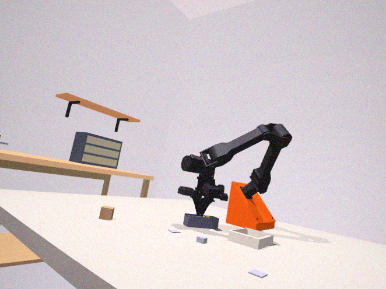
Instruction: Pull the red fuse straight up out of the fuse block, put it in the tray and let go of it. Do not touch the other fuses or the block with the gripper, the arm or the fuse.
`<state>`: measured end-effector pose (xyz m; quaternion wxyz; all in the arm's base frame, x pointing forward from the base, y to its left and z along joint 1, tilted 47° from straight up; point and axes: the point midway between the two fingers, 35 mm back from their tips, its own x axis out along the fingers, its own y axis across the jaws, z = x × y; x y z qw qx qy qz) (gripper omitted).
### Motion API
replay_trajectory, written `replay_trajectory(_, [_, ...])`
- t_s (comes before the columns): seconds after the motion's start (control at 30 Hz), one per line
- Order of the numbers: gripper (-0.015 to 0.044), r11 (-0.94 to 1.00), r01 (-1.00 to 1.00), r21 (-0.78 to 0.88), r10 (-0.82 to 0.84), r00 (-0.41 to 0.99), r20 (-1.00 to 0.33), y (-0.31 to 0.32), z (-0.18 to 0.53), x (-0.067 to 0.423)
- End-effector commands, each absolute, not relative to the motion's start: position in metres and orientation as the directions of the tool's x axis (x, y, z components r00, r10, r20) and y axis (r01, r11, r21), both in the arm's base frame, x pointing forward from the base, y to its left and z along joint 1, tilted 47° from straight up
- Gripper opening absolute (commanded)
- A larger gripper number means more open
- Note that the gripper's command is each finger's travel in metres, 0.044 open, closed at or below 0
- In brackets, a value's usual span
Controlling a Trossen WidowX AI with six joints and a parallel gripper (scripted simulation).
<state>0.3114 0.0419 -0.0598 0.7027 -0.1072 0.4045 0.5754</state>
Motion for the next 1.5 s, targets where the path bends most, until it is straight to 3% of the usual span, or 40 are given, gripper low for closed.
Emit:
replay_trajectory(0.0, [0.0012,0.315,-0.895,0.315,0.722,0.011,-0.692,0.042,-0.060,0.311])
replay_trajectory(1.47, [0.0000,0.316,-0.894,0.317,0.722,0.011,-0.691,0.029,-0.047,0.312])
